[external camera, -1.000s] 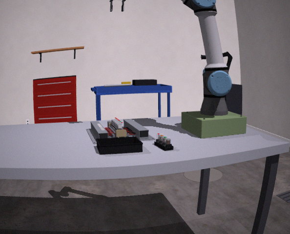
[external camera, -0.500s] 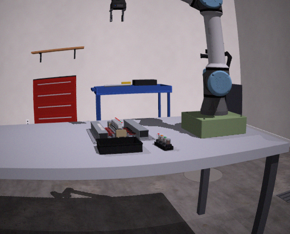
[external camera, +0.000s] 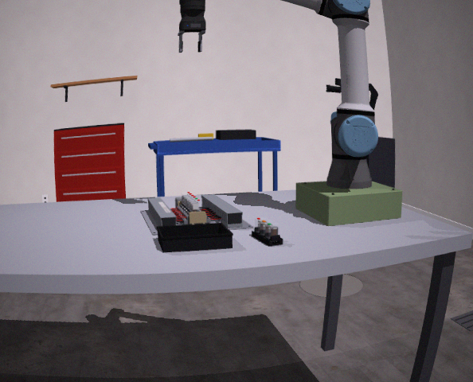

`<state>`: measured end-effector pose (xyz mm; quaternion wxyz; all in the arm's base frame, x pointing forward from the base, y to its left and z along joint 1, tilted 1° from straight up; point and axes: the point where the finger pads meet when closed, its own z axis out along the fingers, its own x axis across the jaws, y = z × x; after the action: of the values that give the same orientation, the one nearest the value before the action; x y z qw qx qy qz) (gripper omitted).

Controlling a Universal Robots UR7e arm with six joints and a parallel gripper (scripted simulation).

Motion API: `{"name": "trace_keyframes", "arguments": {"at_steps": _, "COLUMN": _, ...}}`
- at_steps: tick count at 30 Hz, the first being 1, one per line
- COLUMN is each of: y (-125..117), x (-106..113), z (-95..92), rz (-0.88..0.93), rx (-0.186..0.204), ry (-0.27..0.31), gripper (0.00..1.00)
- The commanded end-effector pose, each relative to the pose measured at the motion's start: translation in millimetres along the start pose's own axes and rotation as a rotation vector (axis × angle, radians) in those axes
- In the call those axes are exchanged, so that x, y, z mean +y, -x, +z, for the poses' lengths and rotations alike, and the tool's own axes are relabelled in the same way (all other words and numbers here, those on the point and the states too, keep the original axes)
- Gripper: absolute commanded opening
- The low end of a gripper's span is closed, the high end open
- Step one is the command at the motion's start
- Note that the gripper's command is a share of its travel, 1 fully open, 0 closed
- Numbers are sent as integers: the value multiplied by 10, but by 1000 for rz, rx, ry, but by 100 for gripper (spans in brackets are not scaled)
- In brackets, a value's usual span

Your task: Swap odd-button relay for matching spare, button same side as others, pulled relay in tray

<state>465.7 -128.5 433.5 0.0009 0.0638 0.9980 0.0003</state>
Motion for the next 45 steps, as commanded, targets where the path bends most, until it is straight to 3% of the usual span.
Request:
{"name": "trace_keyframes", "arguments": {"at_steps": 1, "y": 7, "x": -3, "z": 25, "rz": 0, "rx": -9, "ry": -3, "gripper": 100}}
{"name": "trace_keyframes", "arguments": {"at_steps": 3, "y": 7, "x": -3, "z": 25, "rz": 0, "rx": -9, "ry": -3, "gripper": 100}}
{"name": "trace_keyframes", "arguments": {"at_steps": 8, "y": 9, "x": -4, "z": 607, "rz": 0, "rx": -9, "ry": -3, "gripper": 100}}
{"name": "trace_keyframes", "arguments": {"at_steps": 20, "y": 9, "x": -4, "z": 607, "rz": 0, "rx": -9, "ry": -3, "gripper": 100}}
{"name": "trace_keyframes", "arguments": {"at_steps": 25, "y": 13, "x": -5, "z": 1190, "rz": 0, "rx": -9, "ry": -3, "gripper": 100}}
{"name": "trace_keyframes", "arguments": {"at_steps": 37, "y": 13, "x": -5, "z": 1190, "rz": 0, "rx": -9, "ry": -3, "gripper": 100}}
{"name": "trace_keyframes", "arguments": {"at_steps": 42, "y": 16, "x": -7, "z": 1774, "rz": 0, "rx": -9, "ry": -3, "gripper": 100}}
{"name": "trace_keyframes", "arguments": {"at_steps": 45, "y": 16, "x": -7, "z": 1774, "rz": 0, "rx": -9, "ry": -3, "gripper": 100}}
